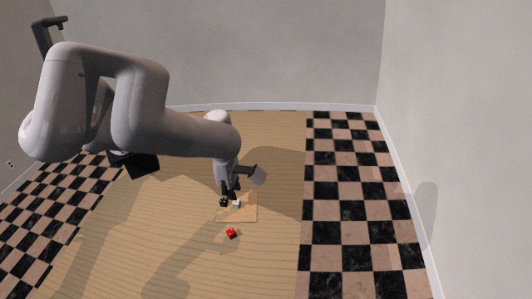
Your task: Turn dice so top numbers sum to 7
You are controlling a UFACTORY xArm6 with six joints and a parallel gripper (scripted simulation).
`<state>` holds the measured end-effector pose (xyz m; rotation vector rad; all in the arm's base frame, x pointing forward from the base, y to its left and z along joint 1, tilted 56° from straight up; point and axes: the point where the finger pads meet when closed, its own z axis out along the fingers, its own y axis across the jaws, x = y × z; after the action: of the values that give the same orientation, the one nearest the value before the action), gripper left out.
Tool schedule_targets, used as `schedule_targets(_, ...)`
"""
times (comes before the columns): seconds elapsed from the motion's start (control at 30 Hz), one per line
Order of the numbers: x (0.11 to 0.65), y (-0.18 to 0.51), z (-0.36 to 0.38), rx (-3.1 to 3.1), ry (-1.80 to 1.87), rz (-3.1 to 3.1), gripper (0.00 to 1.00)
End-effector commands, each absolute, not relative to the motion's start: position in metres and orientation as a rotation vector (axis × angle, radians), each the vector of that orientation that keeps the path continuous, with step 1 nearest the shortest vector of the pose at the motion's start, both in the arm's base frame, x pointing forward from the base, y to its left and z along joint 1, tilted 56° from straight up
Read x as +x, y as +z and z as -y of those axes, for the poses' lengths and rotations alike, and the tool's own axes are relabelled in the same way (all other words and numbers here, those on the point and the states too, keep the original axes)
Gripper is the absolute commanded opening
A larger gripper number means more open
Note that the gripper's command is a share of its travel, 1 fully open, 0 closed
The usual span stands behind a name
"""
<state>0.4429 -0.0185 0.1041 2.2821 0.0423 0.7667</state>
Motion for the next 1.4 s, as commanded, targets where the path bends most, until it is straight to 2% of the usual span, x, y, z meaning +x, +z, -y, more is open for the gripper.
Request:
schedule_targets(0.0, 0.432, 0.116, 0.006, 2.281, 0.767, -0.042, 0.42)
schedule_targets(0.33, 0.427, 0.122, 0.000, 2.281, 0.767, -0.042, 0.42)
schedule_targets(0.37, 0.427, 0.122, 0.000, 2.281, 0.767, -0.042, 1.00)
schedule_targets(1.03, 0.427, 0.123, 0.001, 2.283, 0.770, -0.034, 1.00)
schedule_targets(1.37, 0.430, 0.163, 0.049, 2.331, 0.953, 0.430, 1.00)
